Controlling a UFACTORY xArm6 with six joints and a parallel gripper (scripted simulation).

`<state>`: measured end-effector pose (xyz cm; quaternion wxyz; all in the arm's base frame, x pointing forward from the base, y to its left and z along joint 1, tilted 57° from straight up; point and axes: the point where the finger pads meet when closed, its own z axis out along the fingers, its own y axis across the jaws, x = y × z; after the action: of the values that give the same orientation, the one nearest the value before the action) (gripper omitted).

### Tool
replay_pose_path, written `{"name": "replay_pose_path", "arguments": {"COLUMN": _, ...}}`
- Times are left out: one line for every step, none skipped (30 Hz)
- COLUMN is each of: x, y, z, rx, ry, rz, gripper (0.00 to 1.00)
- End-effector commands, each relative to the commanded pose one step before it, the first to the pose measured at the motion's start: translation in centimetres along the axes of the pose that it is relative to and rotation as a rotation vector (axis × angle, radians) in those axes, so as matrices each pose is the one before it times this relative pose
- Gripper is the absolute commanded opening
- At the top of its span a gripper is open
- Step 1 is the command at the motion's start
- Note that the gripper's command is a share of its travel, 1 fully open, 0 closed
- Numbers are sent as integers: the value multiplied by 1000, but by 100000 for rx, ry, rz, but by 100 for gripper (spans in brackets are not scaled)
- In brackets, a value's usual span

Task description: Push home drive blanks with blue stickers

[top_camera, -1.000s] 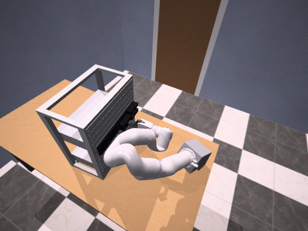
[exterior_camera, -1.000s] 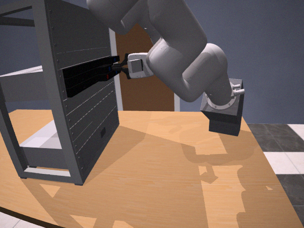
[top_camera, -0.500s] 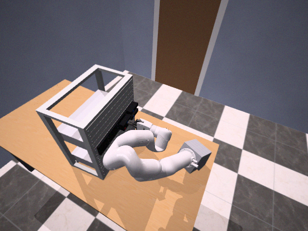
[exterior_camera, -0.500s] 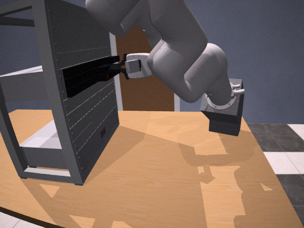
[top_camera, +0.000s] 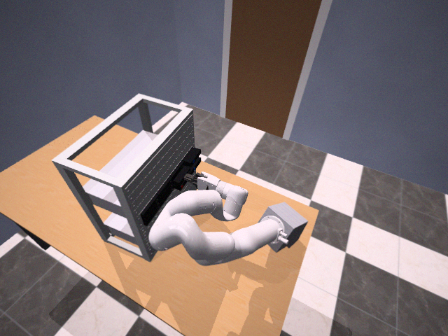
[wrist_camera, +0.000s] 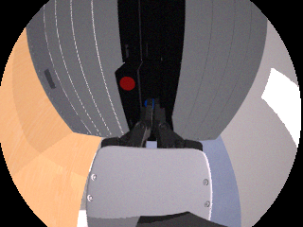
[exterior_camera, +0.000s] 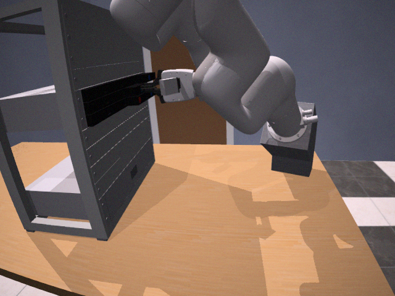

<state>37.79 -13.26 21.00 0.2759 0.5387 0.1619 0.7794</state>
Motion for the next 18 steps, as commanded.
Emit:
{"name": "replay_pose_path", "arguments": {"x": -21, "y": 79, "z": 121, "rx": -79, "ry": 93, "rz": -192, "gripper": 0}}
{"name": "replay_pose_path", "arguments": {"x": 0, "y": -1, "z": 81, "rx": 2, "ry": -1, "rz": -1, "gripper": 0}}
{"name": "replay_pose_path", "arguments": {"x": 1, "y": -1, "z": 124, "rx": -1, "ry": 0, "rz": 0, "gripper": 0}}
{"name": "replay_pose_path", "arguments": {"x": 1, "y": -1, "z": 156, "rx": 0, "ry": 0, "rz": 0, "gripper": 0}}
{"name": "replay_pose_path", "arguments": {"x": 1, "y": -1, "z": 169, "rx": 0, "ry": 0, "rz": 0, "gripper": 0}}
{"name": "replay_pose_path", "arguments": {"x": 1, "y": -1, "z": 161, "rx": -1, "ry": 0, "rz": 0, "gripper": 0}}
{"name": "replay_pose_path", "arguments": {"x": 1, "y": -1, "z": 132, "rx": 1, "ry": 0, "rz": -1, "gripper": 0}}
{"name": "replay_pose_path", "arguments": {"x": 1, "y": -1, "z": 87, "rx": -1, "ry": 1, "rz": 1, "gripper": 0}}
{"name": "replay_pose_path", "arguments": {"x": 1, "y": 0, "z": 40, "rx": -1, "ry": 0, "rz": 1, "gripper": 0}}
{"name": "replay_pose_path", "arguments": {"x": 0, "y": 0, "z": 7, "rx": 0, "ry": 0, "rz": 0, "gripper": 0}}
{"name": "replay_pose_path", "arguments": {"x": 0, "y": 0, "z": 0, "rx": 0, "ry": 0, "rz": 0, "gripper": 0}}
{"name": "replay_pose_path", "arguments": {"x": 0, "y": 0, "z": 0, "rx": 0, "ry": 0, "rz": 0, "gripper": 0}}
{"name": "replay_pose_path", "arguments": {"x": 0, "y": 0, "z": 0, "rx": 0, "ry": 0, "rz": 0, "gripper": 0}}
{"name": "replay_pose_path", "arguments": {"x": 0, "y": 0, "z": 0, "rx": 0, "ry": 0, "rz": 0, "gripper": 0}}
{"name": "replay_pose_path", "arguments": {"x": 0, "y": 0, "z": 0, "rx": 0, "ry": 0, "rz": 0, "gripper": 0}}
{"name": "replay_pose_path", "arguments": {"x": 0, "y": 0, "z": 0, "rx": 0, "ry": 0, "rz": 0, "gripper": 0}}
{"name": "replay_pose_path", "arguments": {"x": 0, "y": 0, "z": 0, "rx": 0, "ry": 0, "rz": 0, "gripper": 0}}
{"name": "replay_pose_path", "arguments": {"x": 0, "y": 0, "z": 0, "rx": 0, "ry": 0, "rz": 0, "gripper": 0}}
